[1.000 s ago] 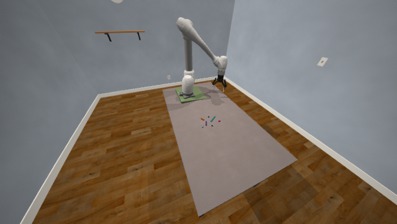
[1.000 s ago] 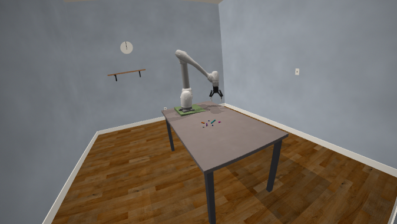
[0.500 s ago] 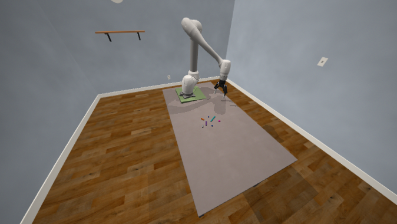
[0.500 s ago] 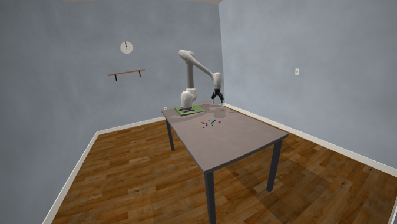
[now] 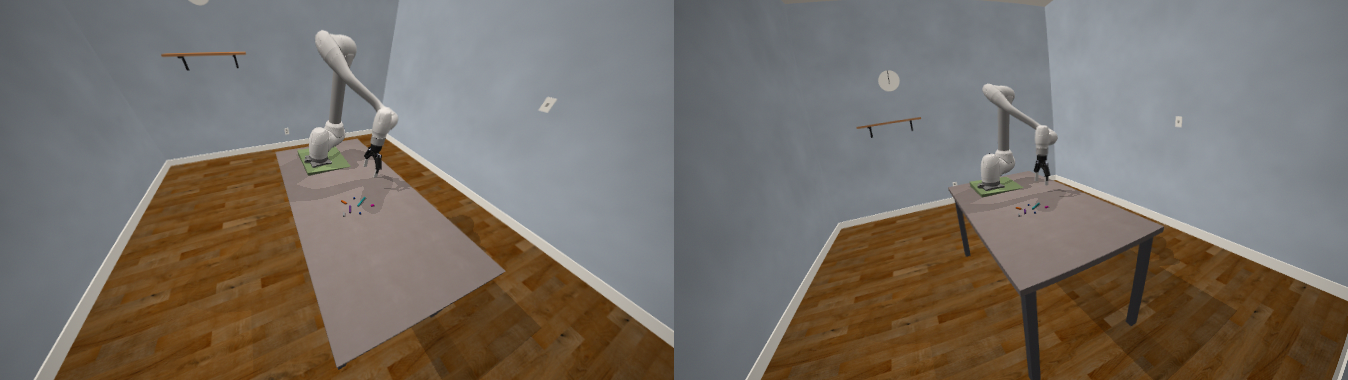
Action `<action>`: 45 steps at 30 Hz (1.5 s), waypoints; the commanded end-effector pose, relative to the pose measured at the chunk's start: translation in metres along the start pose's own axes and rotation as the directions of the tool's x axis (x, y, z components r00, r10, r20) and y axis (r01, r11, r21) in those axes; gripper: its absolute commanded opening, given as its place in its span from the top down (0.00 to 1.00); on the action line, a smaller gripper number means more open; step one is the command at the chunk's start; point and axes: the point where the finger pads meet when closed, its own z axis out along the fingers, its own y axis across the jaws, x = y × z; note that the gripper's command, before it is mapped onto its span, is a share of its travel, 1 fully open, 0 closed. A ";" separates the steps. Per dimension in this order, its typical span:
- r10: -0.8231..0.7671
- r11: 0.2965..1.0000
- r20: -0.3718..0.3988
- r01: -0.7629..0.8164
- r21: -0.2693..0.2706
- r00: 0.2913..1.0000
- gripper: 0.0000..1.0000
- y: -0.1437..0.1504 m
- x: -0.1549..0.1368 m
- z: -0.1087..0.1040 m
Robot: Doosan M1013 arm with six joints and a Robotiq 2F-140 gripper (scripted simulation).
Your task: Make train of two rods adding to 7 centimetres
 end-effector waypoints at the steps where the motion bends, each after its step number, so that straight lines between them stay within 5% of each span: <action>1: 0.109 0.994 -0.013 -0.109 0.017 0.994 0.00 0.030 -0.028 0.008; 15: 0.349 0.937 -0.033 -0.347 0.046 0.937 0.00 0.084 -0.101 0.024; 30: 0.633 0.774 -0.055 -0.628 0.077 0.772 0.00 0.135 -0.218 0.045; 45: 0.703 0.711 -0.060 -0.698 0.085 0.709 0.00 0.144 -0.255 0.051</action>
